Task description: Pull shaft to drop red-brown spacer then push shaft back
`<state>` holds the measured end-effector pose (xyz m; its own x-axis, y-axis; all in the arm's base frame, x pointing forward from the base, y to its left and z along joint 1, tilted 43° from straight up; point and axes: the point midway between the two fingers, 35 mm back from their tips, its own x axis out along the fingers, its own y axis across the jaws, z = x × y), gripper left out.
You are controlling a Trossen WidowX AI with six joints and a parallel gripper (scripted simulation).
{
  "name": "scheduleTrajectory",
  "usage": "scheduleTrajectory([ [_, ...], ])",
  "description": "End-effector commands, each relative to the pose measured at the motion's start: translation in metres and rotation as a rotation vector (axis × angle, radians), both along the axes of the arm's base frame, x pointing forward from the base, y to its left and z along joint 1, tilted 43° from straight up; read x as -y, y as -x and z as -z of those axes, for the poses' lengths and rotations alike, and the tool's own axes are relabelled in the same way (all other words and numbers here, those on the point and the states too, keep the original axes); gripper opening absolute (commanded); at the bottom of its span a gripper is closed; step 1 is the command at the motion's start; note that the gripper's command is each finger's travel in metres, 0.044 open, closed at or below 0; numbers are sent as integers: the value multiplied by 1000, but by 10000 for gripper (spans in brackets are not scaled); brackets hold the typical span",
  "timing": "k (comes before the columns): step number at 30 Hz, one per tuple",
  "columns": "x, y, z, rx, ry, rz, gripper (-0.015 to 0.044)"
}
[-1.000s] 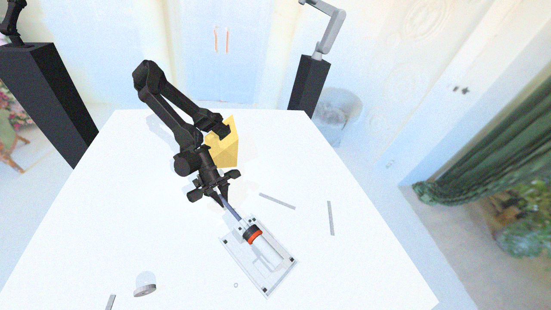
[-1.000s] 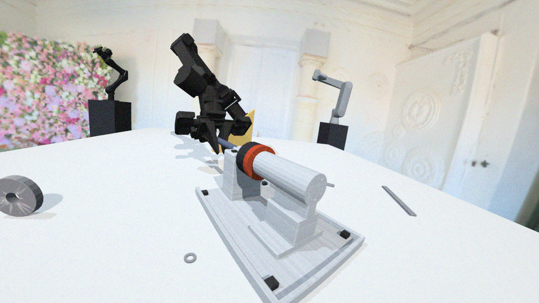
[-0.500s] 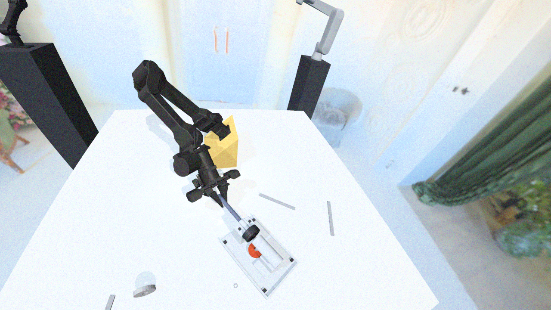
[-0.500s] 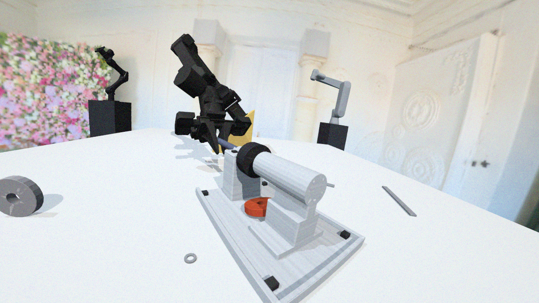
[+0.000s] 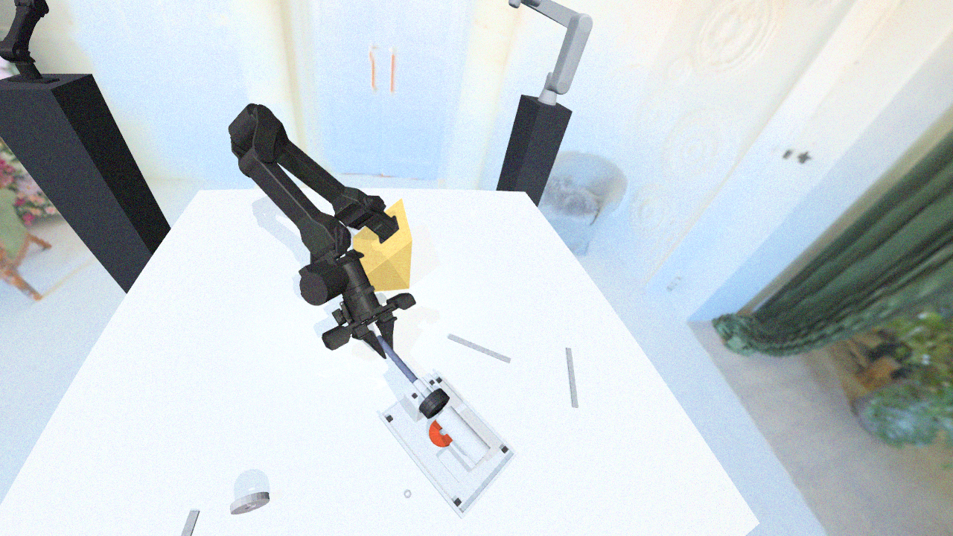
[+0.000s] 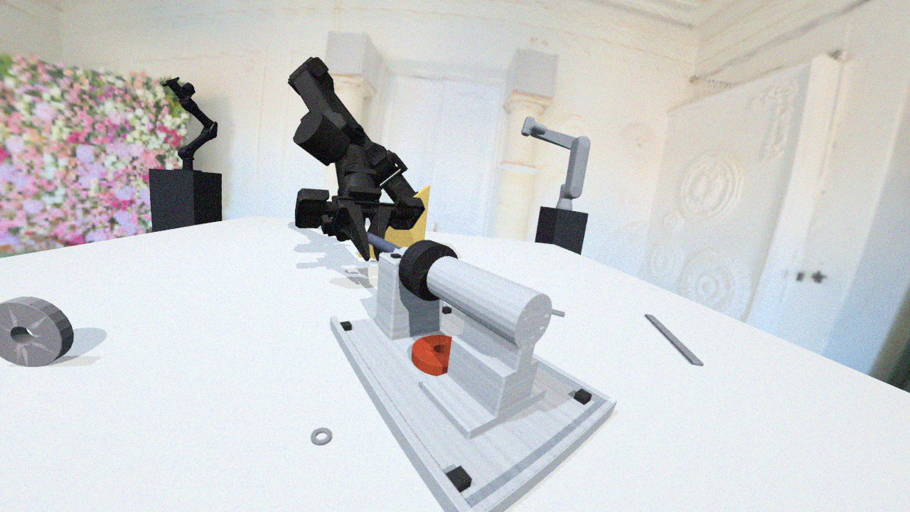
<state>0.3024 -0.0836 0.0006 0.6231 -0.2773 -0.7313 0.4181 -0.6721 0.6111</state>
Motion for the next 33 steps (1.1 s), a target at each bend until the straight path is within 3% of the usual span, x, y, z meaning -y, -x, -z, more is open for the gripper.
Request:
scheduleTrajectory([
  [1, 0, -1, 0, -2, 1, -5, 0],
  [33, -4, -12, 3, -1, 1, -5, 0],
])
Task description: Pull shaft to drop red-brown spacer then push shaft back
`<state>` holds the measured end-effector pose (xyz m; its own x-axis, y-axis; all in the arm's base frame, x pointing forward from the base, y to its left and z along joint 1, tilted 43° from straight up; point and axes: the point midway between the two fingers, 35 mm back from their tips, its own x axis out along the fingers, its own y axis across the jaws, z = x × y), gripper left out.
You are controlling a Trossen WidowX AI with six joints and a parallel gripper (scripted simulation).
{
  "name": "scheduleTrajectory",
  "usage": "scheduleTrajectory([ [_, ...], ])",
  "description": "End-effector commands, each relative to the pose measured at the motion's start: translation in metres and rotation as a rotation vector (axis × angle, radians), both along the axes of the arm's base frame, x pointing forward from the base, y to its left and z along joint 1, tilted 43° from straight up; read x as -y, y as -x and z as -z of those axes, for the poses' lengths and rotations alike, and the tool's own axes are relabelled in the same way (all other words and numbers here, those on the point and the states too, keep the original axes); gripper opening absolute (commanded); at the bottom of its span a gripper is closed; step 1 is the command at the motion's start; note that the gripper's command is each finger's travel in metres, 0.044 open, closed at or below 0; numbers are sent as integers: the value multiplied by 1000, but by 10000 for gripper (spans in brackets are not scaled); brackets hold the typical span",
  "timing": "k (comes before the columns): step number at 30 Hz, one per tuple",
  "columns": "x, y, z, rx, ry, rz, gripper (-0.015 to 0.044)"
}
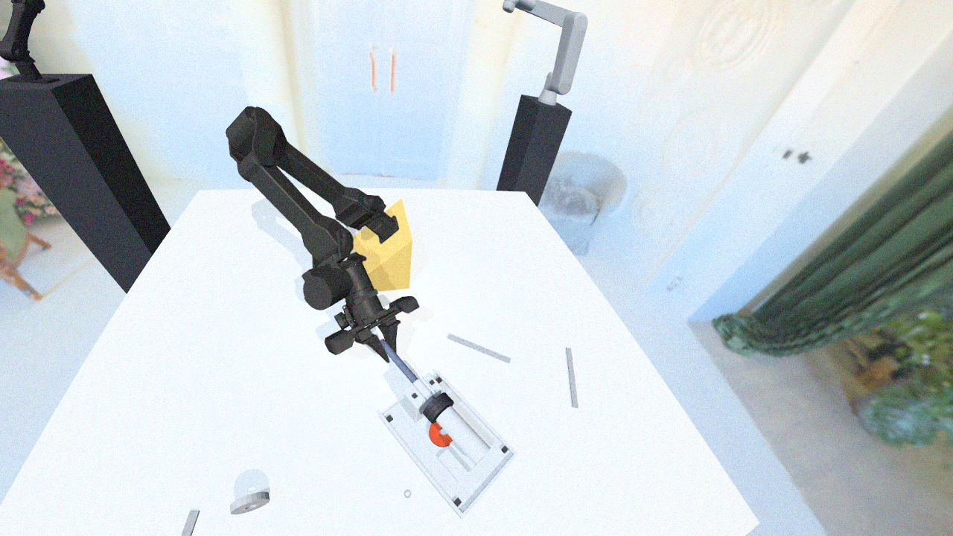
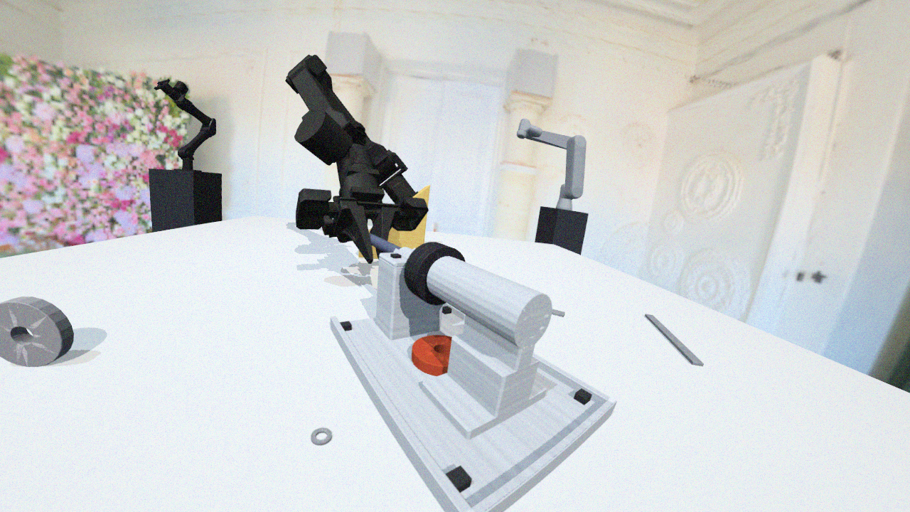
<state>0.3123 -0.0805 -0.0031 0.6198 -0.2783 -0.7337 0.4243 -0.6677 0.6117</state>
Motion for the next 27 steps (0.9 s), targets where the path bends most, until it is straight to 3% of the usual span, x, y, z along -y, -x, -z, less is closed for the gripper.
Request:
scheduleTrajectory([
  [1, -1, -3, 0, 5, -4, -1, 0],
  [27, -4, -12, 3, 5, -4, -1, 0],
])
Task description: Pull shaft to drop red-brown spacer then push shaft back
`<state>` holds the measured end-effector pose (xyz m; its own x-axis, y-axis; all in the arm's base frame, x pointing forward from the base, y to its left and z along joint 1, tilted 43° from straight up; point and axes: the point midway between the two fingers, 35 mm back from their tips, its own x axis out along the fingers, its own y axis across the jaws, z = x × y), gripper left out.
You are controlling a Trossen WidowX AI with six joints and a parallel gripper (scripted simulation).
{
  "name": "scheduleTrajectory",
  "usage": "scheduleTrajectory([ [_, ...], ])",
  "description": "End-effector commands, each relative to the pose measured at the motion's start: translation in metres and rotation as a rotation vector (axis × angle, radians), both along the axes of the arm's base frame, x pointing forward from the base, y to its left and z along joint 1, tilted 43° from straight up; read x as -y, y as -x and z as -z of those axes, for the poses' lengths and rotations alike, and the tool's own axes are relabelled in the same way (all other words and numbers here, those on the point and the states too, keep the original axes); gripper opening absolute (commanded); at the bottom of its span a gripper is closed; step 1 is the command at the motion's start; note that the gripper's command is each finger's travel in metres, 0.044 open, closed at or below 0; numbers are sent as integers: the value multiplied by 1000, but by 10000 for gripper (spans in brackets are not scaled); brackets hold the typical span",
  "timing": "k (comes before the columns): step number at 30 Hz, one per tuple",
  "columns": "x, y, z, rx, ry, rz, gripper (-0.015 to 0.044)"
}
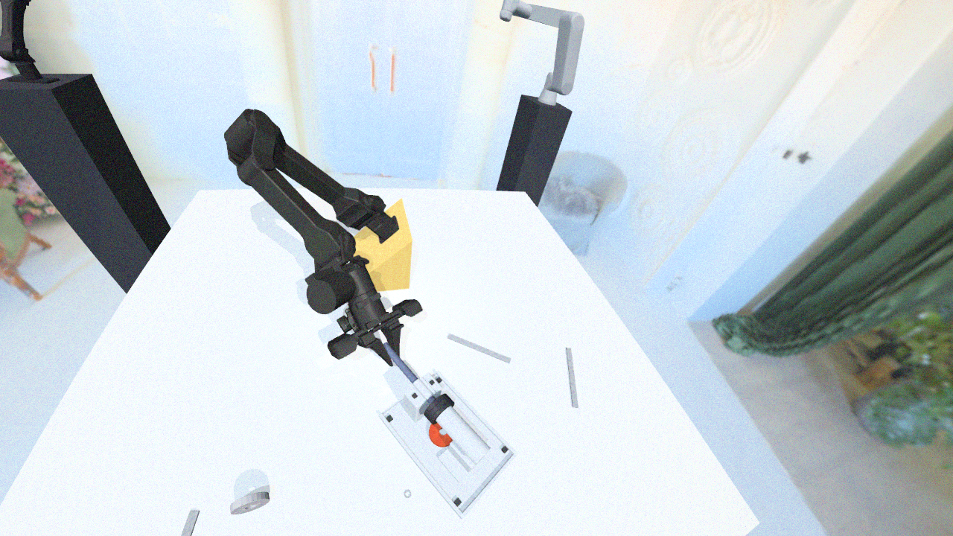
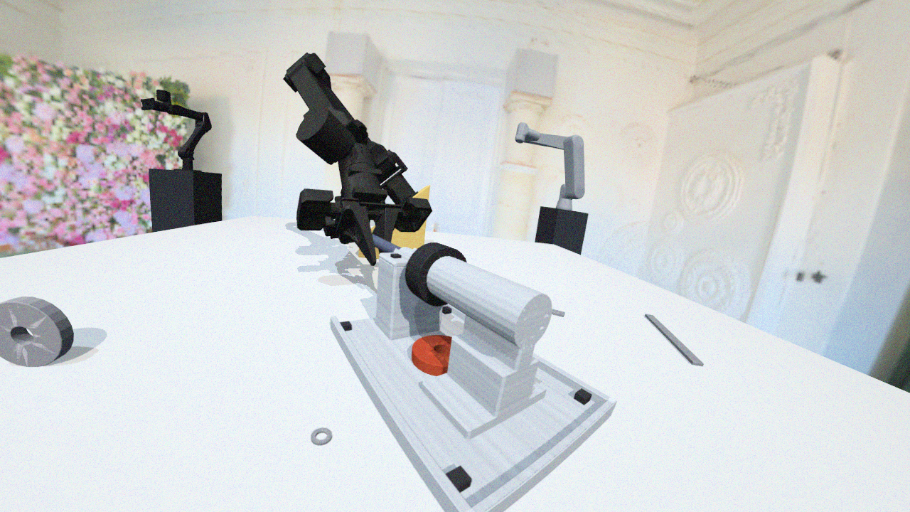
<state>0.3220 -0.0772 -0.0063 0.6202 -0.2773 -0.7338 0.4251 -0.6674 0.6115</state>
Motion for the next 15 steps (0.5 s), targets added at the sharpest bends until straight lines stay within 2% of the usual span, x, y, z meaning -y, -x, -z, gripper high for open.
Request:
scheduleTrajectory([
  [1, -1, -3, 0, 5, -4, 0, 0],
  [15, -2, -8, 1, 6, -4, 0, 0],
])
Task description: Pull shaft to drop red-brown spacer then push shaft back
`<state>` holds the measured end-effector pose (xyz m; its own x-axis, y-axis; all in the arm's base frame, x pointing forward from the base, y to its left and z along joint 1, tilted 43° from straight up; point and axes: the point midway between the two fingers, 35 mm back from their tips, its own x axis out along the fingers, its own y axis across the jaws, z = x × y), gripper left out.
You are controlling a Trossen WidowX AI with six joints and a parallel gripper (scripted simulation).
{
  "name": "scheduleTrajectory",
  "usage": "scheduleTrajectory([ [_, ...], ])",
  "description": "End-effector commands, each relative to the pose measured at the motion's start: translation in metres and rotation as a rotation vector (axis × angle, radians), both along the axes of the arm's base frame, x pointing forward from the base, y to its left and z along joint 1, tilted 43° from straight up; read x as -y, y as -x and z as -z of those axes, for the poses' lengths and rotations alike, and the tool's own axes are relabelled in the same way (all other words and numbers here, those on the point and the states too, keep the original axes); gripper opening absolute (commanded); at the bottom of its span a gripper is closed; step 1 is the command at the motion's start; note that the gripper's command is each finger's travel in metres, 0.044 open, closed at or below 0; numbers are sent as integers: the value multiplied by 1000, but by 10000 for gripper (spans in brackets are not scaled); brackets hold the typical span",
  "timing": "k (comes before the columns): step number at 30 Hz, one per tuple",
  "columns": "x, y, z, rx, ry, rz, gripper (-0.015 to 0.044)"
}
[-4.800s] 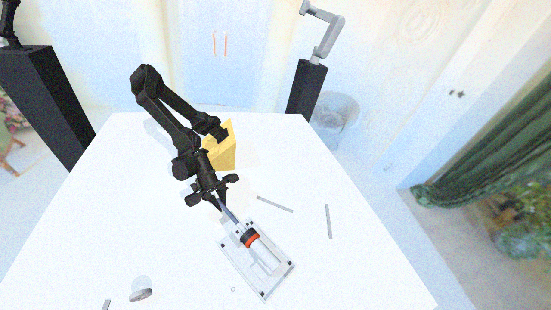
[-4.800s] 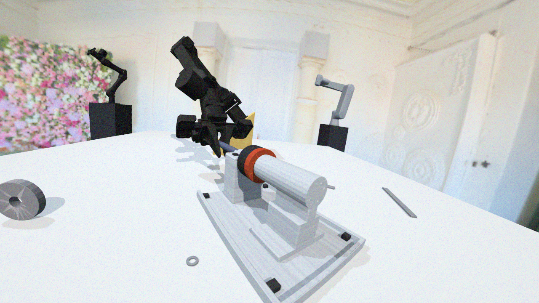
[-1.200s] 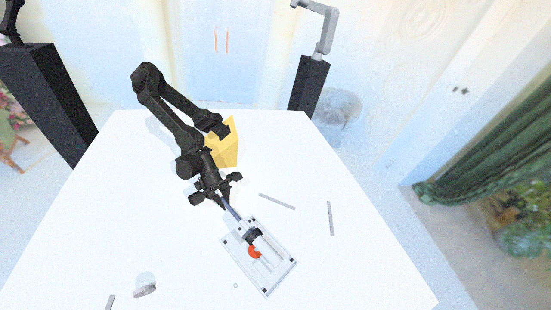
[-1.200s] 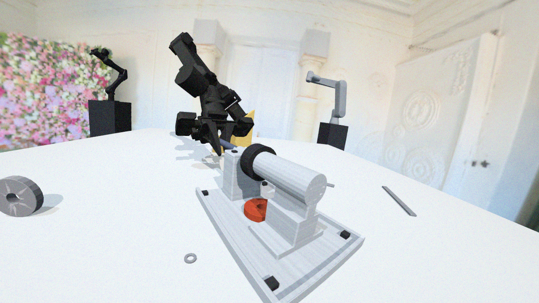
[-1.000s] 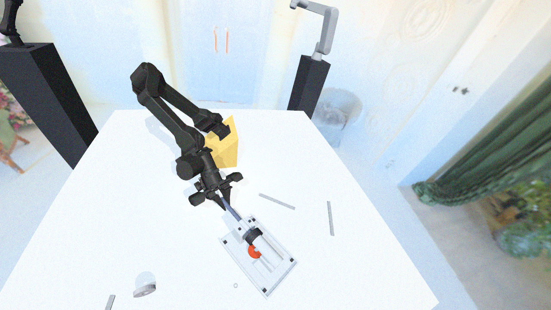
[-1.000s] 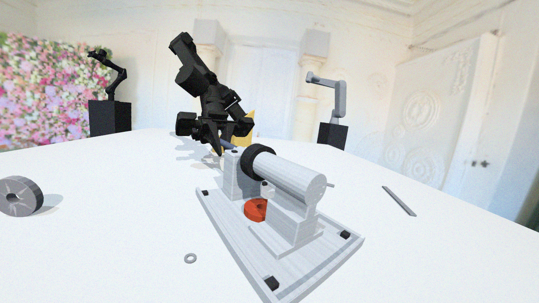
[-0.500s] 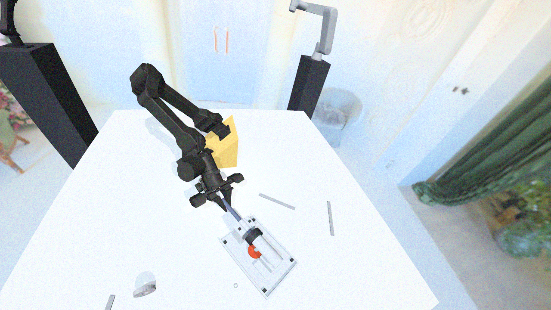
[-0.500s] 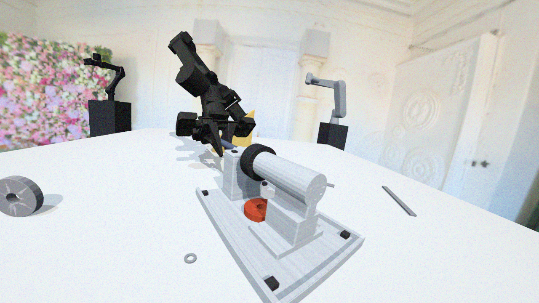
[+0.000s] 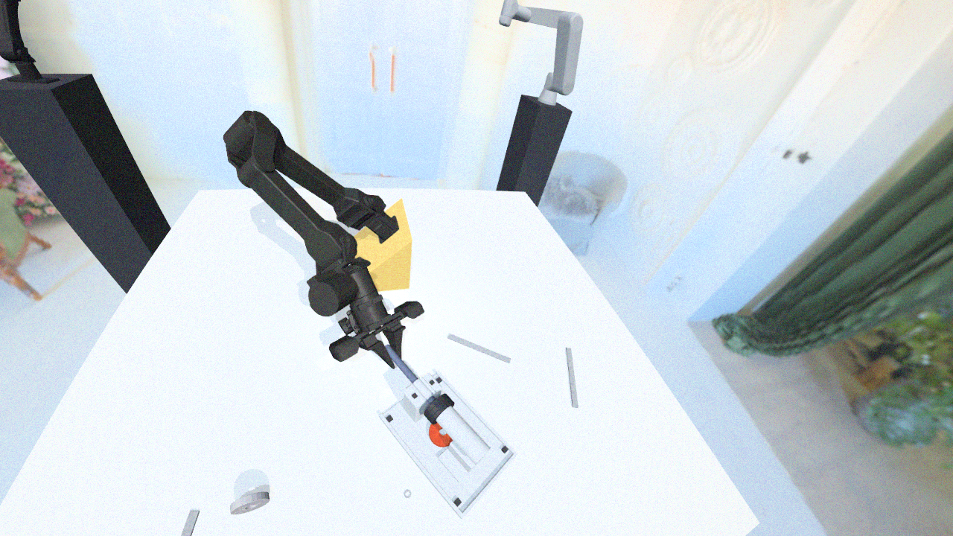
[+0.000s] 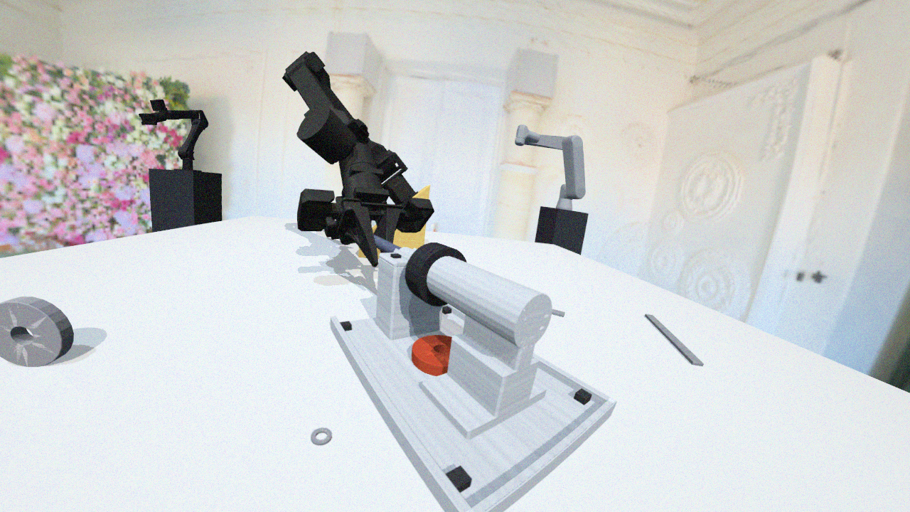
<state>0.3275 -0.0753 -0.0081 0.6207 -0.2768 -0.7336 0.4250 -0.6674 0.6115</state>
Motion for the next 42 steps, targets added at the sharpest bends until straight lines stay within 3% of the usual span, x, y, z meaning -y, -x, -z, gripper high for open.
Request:
scheduleTrajectory([
  [1, -1, -3, 0, 5, -3, 1, 0],
  [42, -6, -18, 4, 6, -4, 1, 0],
])
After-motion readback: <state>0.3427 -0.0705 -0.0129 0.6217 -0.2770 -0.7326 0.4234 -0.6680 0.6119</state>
